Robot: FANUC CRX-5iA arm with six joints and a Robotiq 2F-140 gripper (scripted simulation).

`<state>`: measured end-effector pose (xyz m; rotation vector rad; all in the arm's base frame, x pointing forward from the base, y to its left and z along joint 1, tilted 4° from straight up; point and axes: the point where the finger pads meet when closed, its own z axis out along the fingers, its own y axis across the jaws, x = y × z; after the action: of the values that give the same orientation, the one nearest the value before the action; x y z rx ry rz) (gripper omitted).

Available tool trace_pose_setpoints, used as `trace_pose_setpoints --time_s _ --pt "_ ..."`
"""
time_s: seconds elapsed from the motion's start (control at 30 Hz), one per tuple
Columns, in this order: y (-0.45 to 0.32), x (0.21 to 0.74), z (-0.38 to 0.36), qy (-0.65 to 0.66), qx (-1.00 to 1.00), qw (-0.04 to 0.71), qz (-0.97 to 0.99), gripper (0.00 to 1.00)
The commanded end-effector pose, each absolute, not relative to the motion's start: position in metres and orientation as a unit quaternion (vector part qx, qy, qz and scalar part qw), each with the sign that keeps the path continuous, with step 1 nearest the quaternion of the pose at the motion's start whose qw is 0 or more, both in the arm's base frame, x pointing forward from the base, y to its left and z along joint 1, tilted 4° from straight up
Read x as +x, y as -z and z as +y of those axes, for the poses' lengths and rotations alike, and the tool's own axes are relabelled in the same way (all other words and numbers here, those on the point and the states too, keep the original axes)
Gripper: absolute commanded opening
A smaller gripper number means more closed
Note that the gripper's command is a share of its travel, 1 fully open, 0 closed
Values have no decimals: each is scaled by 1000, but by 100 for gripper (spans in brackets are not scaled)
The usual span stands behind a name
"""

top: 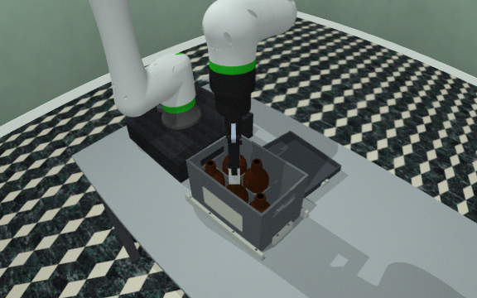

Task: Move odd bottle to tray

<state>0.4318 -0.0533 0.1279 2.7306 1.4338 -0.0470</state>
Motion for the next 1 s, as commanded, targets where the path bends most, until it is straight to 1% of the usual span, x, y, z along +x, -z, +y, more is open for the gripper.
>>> trace_pose_setpoints --time_s 0.0,0.97 --pt "-129 432 -53 15 885 29 465 44" --pt "-124 432 -54 15 885 29 465 44"
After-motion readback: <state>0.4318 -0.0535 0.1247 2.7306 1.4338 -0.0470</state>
